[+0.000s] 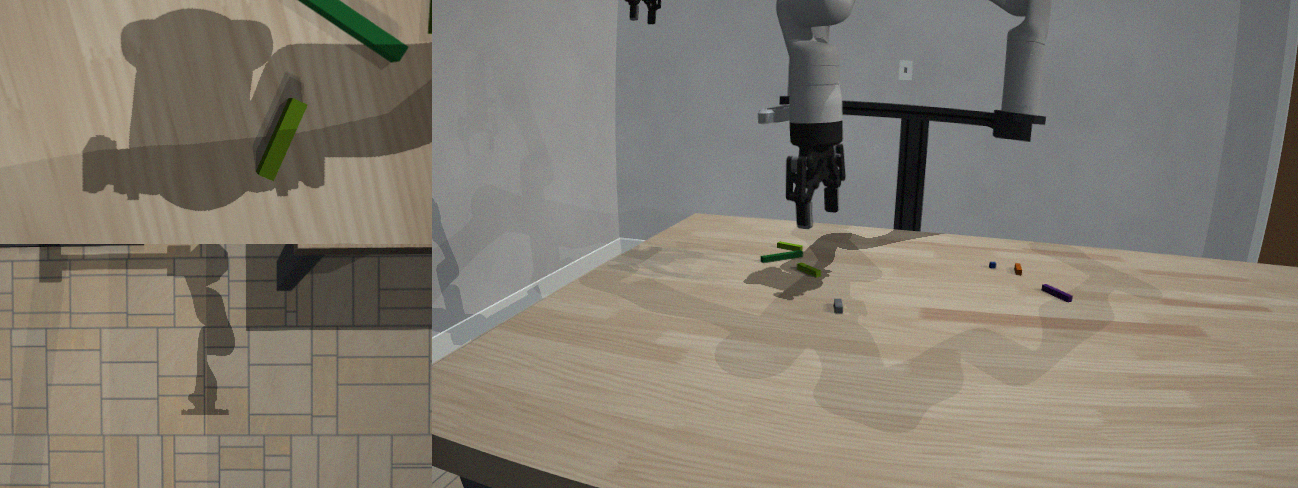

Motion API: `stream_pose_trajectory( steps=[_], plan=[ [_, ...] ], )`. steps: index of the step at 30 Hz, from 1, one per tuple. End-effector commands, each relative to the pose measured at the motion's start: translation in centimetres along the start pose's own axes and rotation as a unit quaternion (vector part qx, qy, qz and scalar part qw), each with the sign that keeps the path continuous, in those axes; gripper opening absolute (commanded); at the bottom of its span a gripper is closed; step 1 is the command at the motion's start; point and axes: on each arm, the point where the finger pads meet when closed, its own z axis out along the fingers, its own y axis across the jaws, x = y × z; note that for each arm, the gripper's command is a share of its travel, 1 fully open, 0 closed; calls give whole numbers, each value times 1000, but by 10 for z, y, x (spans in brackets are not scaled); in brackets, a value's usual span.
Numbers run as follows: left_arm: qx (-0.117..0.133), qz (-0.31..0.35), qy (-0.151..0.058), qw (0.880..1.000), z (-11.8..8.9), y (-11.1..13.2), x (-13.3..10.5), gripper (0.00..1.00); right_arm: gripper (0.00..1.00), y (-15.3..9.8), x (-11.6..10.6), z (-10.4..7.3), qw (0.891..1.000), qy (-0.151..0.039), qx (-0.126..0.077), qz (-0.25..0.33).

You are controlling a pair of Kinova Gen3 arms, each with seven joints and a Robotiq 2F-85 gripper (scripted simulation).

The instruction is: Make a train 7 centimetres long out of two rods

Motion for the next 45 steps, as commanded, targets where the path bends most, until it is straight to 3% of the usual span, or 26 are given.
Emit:
stream_pose_trajectory(
  steps=[1, 7, 14, 16, 31, 33, 45],
  plan=[
    [3, 41, 5, 999, 1, -5, -3, 1000, 1000, 0, 0, -1, 1000, -1, 0, 0],
    [8, 135, 8, 991, 5, -16, -13, 1000, 1000, 0, 0, -1, 1000, -1, 0, 0],
    [14, 233, 10, 972, 9, -28, -24, 1000, 1000, 0, 0, -1, 1000, -1, 0, 0],
    [14, 233, 10, 972, 9, -28, -24, 1000, 1000, 0, 0, -1, 1000, -1, 0, 0],
    [29, 390, 9, 920, 15, -49, -45, 1000, 1000, 0, 0, -1, 1000, -1, 0, 0],
    [29, 390, 9, 920, 15, -49, -45, 1000, 1000, 0, 0, -1, 1000, -1, 0, 0],
    [38, 466, 6, 884, 17, -60, -56, 1000, 1000, 0, 0, -1, 1000, -1, 0, 0]
  ],
)
